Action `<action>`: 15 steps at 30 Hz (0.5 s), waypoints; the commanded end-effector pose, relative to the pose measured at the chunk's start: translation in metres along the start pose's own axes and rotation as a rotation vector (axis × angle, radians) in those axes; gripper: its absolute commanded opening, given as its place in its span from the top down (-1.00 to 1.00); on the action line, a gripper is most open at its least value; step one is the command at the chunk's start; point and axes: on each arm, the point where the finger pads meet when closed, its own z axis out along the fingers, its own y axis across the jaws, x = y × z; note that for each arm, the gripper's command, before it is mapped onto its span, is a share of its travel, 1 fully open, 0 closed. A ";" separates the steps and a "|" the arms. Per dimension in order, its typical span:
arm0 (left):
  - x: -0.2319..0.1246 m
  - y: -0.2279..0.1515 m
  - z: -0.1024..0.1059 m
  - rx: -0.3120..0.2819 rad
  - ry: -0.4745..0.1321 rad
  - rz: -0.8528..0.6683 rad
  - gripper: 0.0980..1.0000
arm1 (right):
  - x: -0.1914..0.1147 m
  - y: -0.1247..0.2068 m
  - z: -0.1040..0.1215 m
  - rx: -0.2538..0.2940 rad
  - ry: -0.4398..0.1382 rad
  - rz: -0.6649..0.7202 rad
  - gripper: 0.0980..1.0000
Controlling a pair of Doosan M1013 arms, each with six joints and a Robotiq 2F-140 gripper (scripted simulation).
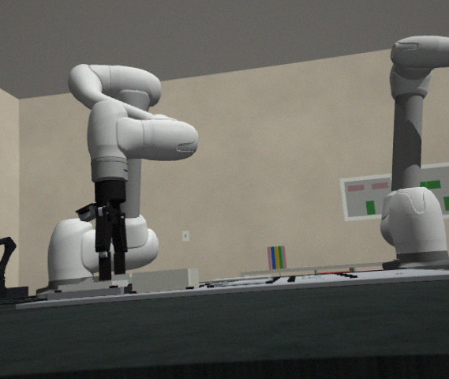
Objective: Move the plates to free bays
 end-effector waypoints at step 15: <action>0.000 0.000 -0.001 0.000 0.002 0.000 -1.00 | 0.000 0.000 -0.021 0.001 -0.001 0.000 1.00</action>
